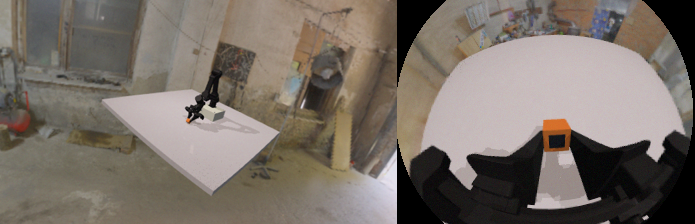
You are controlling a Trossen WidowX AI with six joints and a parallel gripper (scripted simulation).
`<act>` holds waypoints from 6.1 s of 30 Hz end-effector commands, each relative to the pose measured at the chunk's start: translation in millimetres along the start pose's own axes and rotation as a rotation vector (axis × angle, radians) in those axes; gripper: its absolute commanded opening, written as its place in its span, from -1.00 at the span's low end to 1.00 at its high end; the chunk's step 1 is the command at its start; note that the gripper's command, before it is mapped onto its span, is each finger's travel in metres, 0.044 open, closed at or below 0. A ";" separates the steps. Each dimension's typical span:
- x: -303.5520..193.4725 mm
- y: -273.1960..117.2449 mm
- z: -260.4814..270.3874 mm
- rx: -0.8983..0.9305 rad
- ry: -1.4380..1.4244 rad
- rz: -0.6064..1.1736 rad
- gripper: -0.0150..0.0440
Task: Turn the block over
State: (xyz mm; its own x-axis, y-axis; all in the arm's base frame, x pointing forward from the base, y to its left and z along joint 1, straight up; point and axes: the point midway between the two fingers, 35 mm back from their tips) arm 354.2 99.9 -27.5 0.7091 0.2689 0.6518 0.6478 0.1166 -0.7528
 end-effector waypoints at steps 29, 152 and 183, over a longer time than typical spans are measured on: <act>-17.9 -7.6 -0.3 -0.064 0.001 -0.363 -0.49; 43.4 -42.0 -9.4 0.102 0.004 0.675 1.00; 10.4 -0.6 -3.9 0.102 0.004 0.675 1.00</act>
State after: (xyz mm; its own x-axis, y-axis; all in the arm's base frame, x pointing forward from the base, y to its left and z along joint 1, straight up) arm 365.8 98.9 -11.4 0.9506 0.3068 0.0473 0.0459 0.0118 -0.9989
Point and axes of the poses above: the point midway between the two fingers, 35 mm back from their tips, its own y axis out along the fingers, its own z axis across the jaws, x = y × z, and after that the axes turned 9 degrees about -y, right-handed
